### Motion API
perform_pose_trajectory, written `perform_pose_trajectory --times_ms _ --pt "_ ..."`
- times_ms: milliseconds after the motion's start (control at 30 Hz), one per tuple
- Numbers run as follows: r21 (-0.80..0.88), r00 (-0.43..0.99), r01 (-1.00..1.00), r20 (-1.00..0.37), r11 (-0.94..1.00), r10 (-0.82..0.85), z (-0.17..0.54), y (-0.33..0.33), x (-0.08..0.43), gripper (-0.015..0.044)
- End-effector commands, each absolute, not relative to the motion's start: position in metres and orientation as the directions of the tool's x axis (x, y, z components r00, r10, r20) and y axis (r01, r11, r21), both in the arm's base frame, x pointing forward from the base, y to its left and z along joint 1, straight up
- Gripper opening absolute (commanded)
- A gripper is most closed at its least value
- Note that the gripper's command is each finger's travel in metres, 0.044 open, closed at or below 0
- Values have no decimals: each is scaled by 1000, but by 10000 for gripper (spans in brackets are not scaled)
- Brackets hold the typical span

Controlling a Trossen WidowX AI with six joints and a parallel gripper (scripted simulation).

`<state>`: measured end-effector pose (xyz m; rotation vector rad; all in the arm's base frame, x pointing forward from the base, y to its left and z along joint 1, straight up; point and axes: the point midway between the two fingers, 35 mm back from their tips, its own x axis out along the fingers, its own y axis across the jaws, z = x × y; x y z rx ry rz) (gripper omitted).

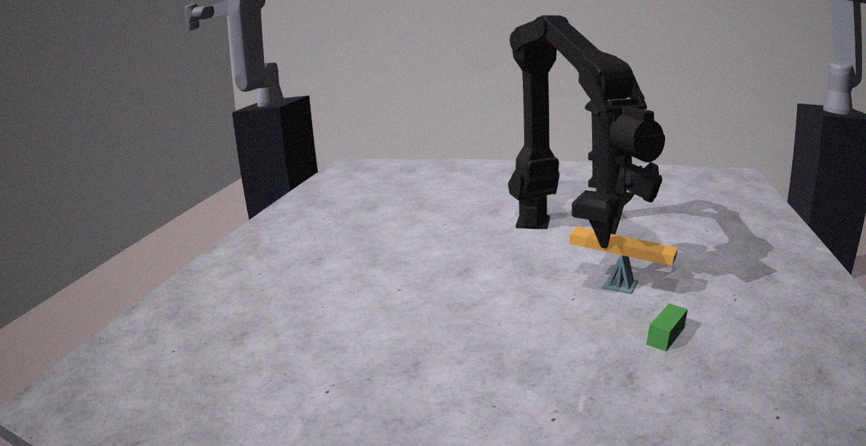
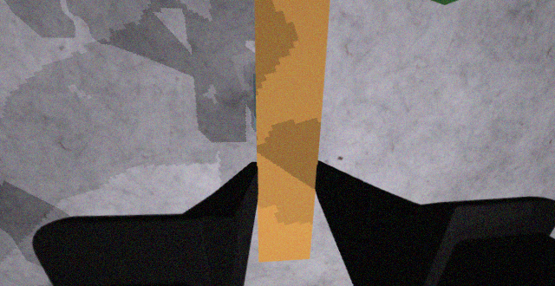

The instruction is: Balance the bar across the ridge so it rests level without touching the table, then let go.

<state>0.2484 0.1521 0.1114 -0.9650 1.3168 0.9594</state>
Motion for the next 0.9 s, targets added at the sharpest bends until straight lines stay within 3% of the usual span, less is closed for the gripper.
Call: perform_pose_trajectory --times_ms 0,867 --pt "-17 23 -947 -1000 320 14 110 152 248 0" --pt "-17 23 -947 -1000 320 14 107 152 248 0"
